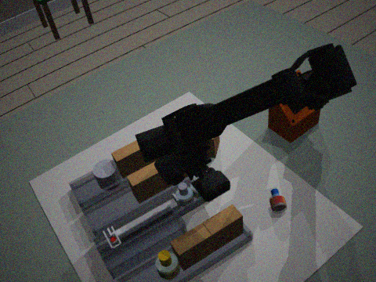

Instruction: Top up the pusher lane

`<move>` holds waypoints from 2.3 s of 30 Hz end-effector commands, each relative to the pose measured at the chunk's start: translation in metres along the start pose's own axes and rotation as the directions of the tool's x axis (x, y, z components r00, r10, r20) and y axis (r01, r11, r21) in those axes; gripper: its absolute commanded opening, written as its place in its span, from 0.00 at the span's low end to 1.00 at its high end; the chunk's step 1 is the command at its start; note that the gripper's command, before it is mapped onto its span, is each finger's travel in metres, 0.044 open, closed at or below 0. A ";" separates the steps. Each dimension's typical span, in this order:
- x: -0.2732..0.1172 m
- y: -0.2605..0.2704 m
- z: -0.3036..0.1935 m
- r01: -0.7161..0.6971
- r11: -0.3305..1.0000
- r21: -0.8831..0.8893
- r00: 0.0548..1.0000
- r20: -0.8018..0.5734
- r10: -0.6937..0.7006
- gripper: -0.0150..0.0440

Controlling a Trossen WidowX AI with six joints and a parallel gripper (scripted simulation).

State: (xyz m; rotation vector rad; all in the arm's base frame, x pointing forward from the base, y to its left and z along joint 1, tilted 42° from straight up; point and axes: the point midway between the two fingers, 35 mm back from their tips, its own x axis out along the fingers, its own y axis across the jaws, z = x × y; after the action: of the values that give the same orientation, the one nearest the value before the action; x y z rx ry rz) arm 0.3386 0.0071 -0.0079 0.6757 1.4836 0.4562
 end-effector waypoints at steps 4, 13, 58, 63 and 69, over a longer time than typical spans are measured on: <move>0.000 0.002 0.000 -0.008 1.000 -0.007 1.000 0.007 0.008 0.25; 0.001 0.002 -0.001 -0.008 1.000 -0.007 1.000 0.007 0.008 0.25; -0.019 -0.001 -0.003 -0.006 1.000 -0.007 1.000 0.007 0.007 0.74; -0.020 -0.001 -0.003 -0.006 1.000 -0.007 1.000 0.007 0.006 0.74; -0.021 -0.001 -0.014 -0.006 1.000 -0.007 1.000 0.006 0.006 0.74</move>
State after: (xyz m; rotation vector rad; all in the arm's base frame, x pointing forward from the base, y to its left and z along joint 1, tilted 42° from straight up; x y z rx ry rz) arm 0.3322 -0.0059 0.0072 0.6818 1.4688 0.4640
